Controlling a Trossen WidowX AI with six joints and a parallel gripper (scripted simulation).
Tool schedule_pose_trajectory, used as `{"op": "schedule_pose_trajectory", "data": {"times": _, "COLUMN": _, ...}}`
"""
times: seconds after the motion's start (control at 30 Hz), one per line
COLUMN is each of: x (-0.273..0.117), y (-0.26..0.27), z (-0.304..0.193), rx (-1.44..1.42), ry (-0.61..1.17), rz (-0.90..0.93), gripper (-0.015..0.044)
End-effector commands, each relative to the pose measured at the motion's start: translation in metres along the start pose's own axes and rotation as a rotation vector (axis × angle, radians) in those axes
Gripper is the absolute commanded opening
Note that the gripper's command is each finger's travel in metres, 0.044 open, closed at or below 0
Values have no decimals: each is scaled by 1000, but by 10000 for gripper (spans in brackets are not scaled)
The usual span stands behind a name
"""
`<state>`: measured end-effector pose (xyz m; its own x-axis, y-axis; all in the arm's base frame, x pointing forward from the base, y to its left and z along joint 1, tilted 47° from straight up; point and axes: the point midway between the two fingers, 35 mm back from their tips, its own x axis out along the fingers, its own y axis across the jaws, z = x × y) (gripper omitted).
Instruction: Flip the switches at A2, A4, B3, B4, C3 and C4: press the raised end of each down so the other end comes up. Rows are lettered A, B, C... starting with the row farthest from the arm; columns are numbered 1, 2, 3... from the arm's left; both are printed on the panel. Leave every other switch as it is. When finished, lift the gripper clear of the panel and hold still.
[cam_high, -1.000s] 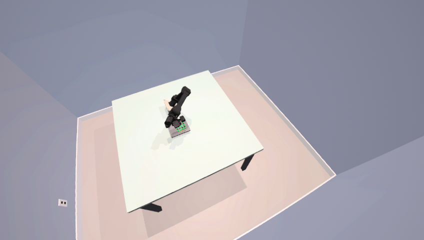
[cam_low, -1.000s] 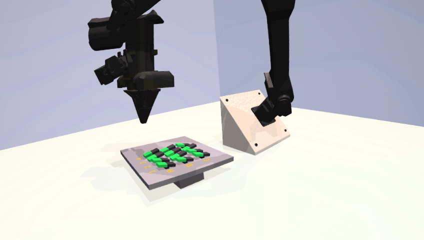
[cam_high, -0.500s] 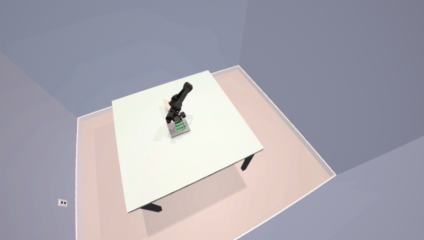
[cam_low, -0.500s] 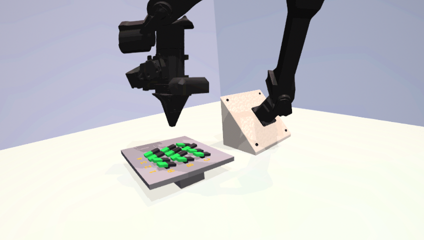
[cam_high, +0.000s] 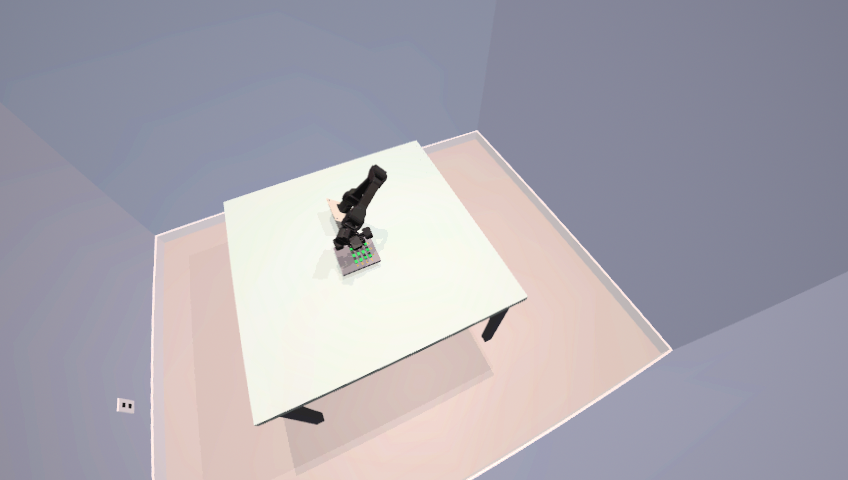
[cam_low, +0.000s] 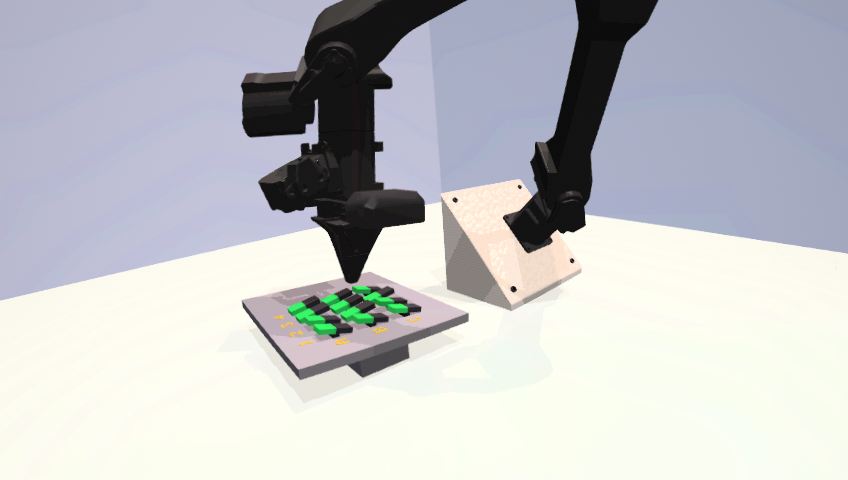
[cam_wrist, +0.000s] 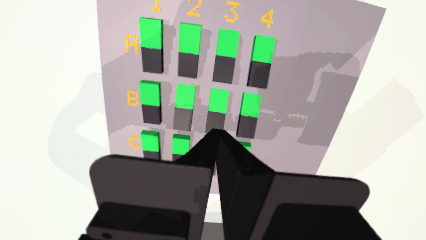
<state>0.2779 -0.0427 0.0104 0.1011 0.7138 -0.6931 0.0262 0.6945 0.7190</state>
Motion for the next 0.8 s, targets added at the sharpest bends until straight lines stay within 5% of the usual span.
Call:
{"op": "schedule_pose_trajectory", "data": {"times": 0.0, "x": 6, "y": 1, "z": -1, "rx": 6, "ry": -1, "rz": 7, "gripper": 0}}
{"op": "schedule_pose_trajectory", "data": {"times": 0.77, "x": 15, "y": 1, "z": -1, "rx": 6, "ry": -1, "rz": 7, "gripper": 0}}
